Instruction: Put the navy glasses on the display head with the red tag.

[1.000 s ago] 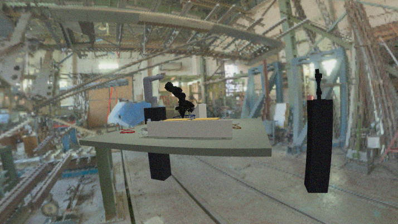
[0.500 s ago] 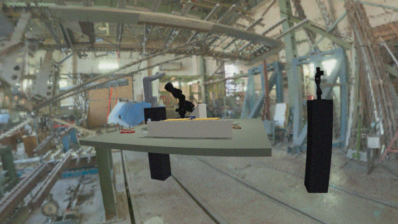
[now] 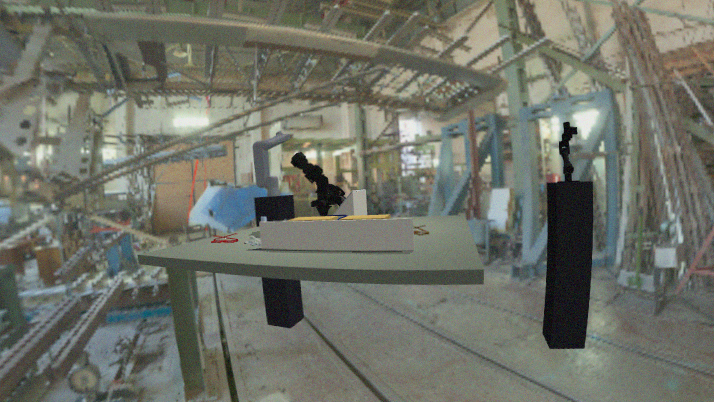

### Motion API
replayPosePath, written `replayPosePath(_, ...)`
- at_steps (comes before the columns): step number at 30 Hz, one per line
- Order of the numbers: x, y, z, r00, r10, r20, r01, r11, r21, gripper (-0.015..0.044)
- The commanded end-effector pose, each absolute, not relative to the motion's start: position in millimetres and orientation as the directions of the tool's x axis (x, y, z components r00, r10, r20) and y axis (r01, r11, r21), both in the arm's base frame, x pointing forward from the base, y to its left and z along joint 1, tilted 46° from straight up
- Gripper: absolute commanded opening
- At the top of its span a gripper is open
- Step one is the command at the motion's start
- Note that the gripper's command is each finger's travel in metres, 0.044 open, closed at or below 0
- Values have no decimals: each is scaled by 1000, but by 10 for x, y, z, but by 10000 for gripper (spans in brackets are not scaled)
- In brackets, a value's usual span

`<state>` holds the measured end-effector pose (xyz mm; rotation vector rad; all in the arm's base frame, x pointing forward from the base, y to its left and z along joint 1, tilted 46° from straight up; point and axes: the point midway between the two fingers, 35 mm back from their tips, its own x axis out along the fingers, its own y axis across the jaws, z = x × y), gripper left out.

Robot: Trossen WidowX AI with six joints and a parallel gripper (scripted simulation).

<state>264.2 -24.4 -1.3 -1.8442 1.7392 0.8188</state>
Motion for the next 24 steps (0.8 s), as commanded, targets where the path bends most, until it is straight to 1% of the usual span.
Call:
replayPosePath(1,2671,-253,-20,19,-715,-699,-994,-87,62,0)
replayPosePath(24,3018,-234,-47,17,-715,-699,-994,-85,63,0)
